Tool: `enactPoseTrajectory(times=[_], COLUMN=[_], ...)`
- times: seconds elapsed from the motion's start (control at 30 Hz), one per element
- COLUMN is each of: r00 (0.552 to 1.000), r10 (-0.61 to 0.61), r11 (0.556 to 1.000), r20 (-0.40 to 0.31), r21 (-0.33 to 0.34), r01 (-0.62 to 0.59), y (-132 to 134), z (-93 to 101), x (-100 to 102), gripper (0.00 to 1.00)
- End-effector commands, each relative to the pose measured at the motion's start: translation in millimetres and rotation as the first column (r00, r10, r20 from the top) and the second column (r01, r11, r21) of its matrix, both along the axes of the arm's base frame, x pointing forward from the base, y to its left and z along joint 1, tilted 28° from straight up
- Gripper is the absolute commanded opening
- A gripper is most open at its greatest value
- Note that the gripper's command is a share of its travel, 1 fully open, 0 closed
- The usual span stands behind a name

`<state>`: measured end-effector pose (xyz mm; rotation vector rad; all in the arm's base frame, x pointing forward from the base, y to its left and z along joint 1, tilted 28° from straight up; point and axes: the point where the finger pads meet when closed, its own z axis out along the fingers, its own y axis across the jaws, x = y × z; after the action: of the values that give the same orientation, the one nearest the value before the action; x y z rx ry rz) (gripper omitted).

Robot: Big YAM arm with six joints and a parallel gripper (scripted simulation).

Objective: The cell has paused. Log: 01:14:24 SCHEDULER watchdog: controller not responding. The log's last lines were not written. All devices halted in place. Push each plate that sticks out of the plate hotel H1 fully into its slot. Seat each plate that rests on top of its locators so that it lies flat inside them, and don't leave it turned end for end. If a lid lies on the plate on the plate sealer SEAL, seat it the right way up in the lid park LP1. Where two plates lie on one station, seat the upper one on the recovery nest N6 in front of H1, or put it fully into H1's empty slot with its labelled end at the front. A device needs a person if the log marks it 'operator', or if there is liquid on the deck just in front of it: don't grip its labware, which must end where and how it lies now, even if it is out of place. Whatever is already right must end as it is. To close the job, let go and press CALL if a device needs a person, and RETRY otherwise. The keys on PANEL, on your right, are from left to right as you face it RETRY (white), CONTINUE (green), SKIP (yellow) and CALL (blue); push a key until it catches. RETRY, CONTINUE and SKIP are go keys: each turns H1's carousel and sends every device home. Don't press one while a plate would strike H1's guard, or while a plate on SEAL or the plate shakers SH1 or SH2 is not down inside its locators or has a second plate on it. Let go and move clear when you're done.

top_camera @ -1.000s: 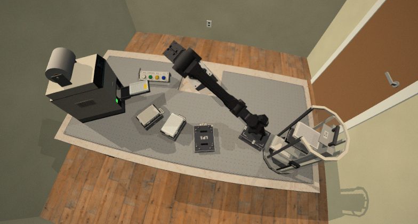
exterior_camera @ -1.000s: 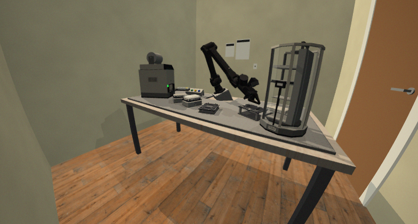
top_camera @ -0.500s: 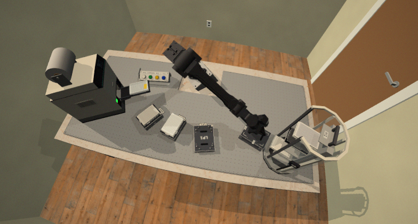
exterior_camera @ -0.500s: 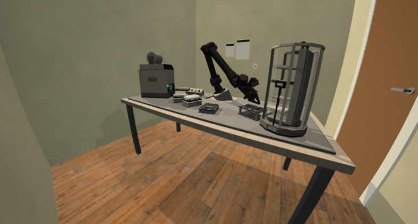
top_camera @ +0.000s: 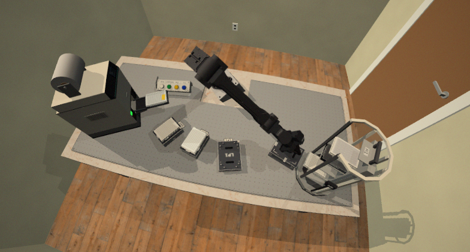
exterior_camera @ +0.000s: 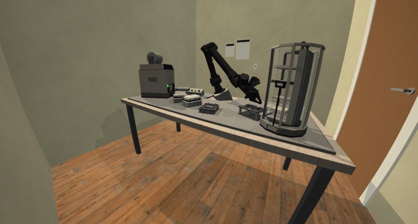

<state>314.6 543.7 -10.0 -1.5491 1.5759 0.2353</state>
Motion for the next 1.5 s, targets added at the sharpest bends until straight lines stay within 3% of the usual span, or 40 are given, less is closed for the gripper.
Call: enactPoseTrajectory(times=[0.0,0.27,0.93,1.47], r00=[1.000,1.000,1.000,1.000], r10=[-0.005,0.012,0.012,0.009], r11=[1.000,1.000,1.000,1.000], r20=[-0.003,-0.003,-0.002,-0.002], r21=[0.004,0.004,0.005,0.005], r01=[0.005,-0.012,-0.012,-0.009], y=[17,30,53,52], z=[-1.2,-2.5,-6.6,-6.7], x=[8,0,7,10], gripper=[0.00,0.00,0.00,0.00])
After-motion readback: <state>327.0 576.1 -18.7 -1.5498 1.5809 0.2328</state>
